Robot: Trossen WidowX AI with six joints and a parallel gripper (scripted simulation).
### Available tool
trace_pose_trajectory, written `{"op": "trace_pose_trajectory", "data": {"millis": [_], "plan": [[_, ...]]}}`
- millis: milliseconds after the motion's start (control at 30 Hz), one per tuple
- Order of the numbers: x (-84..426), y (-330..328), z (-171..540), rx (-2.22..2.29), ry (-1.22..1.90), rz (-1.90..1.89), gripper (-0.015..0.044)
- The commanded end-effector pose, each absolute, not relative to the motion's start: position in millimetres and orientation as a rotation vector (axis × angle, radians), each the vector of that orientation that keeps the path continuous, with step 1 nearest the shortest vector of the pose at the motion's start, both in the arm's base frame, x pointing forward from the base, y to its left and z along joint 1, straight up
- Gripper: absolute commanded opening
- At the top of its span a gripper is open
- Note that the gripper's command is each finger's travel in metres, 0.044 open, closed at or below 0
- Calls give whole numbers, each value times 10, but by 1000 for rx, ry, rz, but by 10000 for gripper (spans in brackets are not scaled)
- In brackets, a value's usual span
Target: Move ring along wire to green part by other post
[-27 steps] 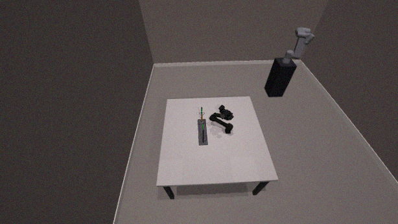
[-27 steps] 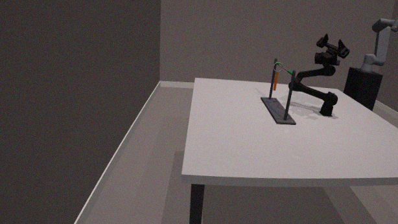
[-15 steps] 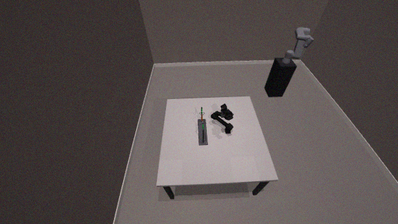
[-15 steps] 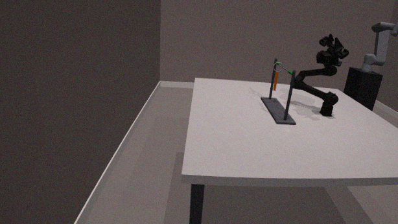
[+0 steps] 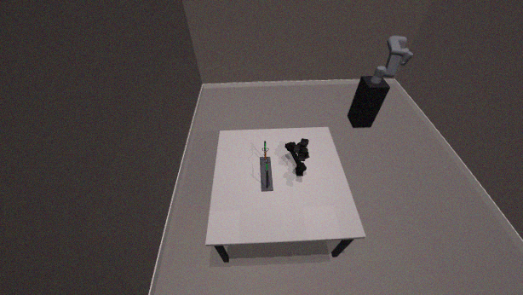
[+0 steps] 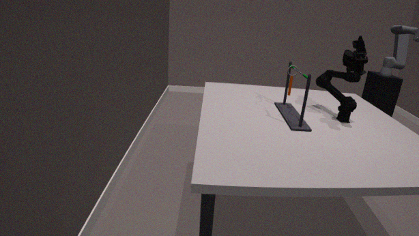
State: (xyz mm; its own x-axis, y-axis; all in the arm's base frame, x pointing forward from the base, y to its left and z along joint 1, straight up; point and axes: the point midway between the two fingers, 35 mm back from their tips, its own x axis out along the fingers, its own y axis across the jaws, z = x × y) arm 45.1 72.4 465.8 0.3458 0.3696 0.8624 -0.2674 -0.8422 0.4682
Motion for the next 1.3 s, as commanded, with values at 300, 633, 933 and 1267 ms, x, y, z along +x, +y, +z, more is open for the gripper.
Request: {"op": "trace_pose_trajectory", "data": {"millis": [300, 633, 933, 1267], "plan": [[412, 1282, 4454, 1496, -291, 1437, 160], [700, 1640, 4186, 1102, -435, 1293, 160], [1139, 1825, 3858, 777, -479, 1139, 160], [1723, 1795, 3421, 465, -451, 958, 160]]}}
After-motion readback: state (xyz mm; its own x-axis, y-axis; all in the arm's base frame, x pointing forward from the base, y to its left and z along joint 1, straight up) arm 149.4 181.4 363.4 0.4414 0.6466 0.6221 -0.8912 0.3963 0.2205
